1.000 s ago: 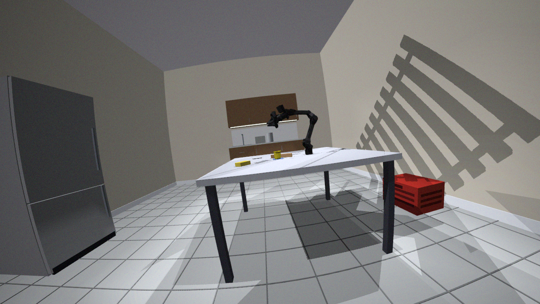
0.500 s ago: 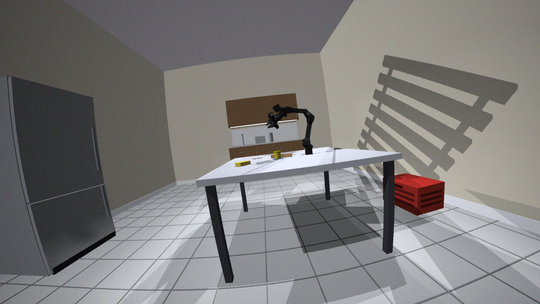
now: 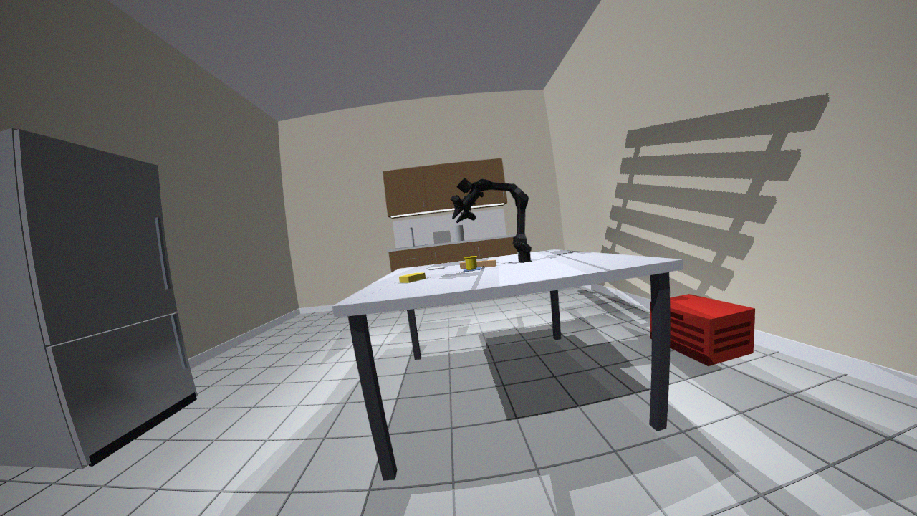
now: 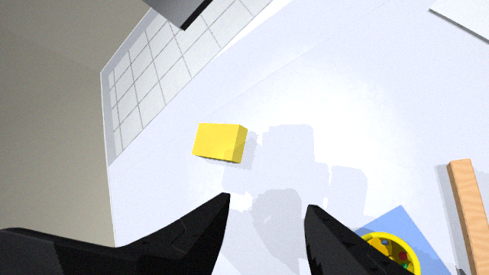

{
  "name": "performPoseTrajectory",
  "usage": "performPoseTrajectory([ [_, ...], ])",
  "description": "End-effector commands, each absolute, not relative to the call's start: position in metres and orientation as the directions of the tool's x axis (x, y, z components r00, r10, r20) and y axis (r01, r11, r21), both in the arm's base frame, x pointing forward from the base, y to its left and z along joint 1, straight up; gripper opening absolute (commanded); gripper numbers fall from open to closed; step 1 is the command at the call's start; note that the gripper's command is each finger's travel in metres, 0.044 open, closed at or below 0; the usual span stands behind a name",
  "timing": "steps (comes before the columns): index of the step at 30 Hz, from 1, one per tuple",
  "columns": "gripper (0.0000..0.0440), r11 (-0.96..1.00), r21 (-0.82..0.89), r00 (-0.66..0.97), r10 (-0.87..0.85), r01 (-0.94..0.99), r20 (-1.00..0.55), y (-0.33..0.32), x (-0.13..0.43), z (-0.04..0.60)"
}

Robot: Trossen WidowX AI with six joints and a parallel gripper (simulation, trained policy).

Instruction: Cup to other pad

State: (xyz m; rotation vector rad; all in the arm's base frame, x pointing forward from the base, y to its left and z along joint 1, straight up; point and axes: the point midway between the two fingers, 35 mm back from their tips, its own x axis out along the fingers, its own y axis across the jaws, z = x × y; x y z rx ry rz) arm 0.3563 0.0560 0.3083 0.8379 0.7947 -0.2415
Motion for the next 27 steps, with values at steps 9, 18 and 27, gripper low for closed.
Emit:
performPoseTrajectory([
  [9, 0.0155, 0.605, 0.486, 0.55, 0.093, 0.631, -0.83, 0.06, 0.354, 0.281],
  [18, 0.0144, 0.585, 0.376, 0.421, 0.064, 0.719, -0.905, 0.059, 0.347, 0.256],
  [27, 0.0154, 0.581, 0.237, 0.274, 0.026, 0.778, -0.961, 0.058, 0.338, 0.227],
])
